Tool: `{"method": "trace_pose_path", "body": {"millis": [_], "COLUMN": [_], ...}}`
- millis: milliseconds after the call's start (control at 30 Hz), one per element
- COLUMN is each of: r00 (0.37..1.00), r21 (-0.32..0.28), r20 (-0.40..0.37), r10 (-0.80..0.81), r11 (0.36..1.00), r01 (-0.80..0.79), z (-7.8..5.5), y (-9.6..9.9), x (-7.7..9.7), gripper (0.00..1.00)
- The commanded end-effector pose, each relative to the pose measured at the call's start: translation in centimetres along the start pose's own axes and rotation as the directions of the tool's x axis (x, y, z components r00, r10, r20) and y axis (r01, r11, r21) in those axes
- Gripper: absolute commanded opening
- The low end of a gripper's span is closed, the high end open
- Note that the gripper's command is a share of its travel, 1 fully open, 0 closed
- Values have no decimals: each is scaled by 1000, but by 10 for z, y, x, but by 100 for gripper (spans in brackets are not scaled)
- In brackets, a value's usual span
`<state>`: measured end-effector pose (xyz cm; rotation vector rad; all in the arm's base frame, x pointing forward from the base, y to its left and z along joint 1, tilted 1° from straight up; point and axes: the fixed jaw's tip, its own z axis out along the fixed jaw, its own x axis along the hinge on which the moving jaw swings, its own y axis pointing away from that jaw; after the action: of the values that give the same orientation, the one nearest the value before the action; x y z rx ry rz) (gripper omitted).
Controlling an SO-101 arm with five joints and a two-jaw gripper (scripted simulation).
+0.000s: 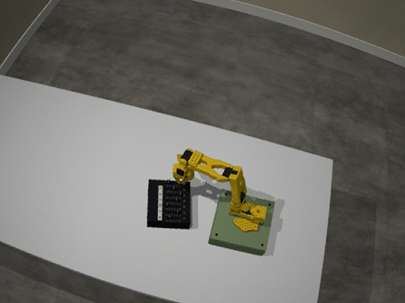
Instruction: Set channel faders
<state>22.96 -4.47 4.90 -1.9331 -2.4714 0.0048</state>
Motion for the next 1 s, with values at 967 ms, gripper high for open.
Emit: {"method": "trace_pose_path", "body": {"millis": [967], "r00": [1000], "r21": [-18], "r20": [7], "r10": [3], "r11": [1000], "r01": [-3], "z": [-9], "y": [-28], "x": [12], "gripper": [0]}}
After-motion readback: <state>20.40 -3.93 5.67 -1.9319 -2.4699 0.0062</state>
